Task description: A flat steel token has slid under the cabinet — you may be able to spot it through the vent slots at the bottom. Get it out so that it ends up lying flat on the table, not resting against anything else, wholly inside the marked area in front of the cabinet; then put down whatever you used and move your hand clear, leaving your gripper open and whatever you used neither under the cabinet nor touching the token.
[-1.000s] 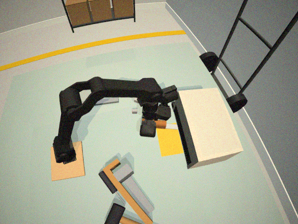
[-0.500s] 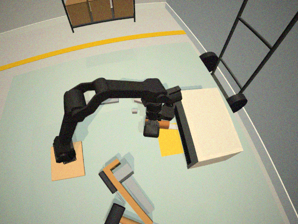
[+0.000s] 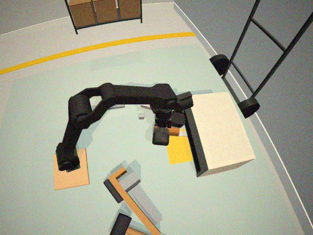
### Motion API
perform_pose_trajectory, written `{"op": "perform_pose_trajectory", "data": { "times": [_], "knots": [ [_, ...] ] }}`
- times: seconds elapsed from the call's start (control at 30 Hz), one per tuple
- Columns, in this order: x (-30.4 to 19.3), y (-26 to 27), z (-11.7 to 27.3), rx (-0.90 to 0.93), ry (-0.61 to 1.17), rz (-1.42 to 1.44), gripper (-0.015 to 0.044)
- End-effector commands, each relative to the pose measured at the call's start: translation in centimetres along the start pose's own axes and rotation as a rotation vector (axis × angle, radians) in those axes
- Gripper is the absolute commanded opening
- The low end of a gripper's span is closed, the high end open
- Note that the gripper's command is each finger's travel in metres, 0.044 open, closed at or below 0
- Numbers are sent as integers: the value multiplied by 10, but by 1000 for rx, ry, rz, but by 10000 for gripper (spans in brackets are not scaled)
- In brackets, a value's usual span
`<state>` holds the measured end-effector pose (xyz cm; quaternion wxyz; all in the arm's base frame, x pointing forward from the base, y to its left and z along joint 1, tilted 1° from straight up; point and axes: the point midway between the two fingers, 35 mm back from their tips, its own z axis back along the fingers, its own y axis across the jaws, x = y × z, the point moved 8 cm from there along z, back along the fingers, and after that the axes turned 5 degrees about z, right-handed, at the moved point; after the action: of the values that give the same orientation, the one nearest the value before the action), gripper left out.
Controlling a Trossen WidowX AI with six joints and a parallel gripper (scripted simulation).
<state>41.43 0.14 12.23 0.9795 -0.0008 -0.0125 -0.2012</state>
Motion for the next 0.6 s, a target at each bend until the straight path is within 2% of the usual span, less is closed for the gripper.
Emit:
{"op": "perform_pose_trajectory", "data": {
  "times": [0.0,0.57],
  "knots": [
    [1,-9,-1,-9,-5,-4,0],
    [0,-21,-1,-10,-5,-4,0]
  ]
}}
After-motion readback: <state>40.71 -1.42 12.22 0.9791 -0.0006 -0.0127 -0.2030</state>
